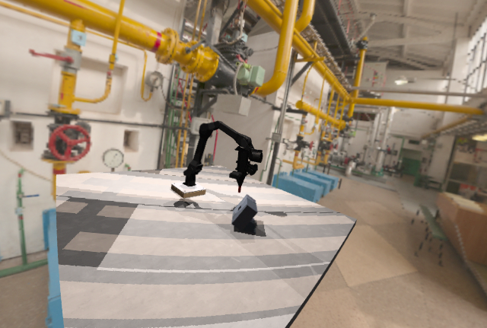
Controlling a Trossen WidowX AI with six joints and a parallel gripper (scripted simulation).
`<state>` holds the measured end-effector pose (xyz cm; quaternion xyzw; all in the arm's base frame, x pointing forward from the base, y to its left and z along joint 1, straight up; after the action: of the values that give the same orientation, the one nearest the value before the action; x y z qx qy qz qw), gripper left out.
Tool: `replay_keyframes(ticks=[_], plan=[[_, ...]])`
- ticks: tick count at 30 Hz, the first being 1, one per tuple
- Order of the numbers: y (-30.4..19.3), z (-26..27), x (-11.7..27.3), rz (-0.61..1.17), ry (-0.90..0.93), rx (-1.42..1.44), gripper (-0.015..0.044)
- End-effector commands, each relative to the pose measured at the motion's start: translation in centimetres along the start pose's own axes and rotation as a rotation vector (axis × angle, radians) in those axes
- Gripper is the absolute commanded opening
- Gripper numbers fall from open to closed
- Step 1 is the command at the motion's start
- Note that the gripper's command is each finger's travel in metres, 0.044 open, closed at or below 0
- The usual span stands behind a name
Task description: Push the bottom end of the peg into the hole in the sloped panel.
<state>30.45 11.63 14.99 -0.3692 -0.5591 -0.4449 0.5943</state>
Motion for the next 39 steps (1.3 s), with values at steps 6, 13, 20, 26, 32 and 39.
replay_keyframes(ticks=[6,13,20,26,32,39], plan=[[0.0,-0.9,-0.3,-0.009,0.042,-0.059,0.0000],[0.1,-1.7,-0.4,-0.022,0.071,-0.101,0.0000],[0.2,-2.5,-0.5,-0.035,0.100,-0.142,0.0000],[0.3,-3.2,-0.5,-0.048,0.124,-0.177,0.0000],[0.3,-3.9,-0.6,-0.061,0.148,-0.212,0.0000],[0.4,-4.7,-0.6,-0.077,0.177,-0.252,0.0000]])
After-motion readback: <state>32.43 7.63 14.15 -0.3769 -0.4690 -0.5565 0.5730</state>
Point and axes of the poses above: the point midway between the two fingers, 35 mm back from their tips, its own x axis back along the fingers, its own z axis across the jaws, y = z × x, the point moved 3 cm from there along x, back along the fingers, and after that the axes turned 2 degrees about x, right-handed, at the moved point
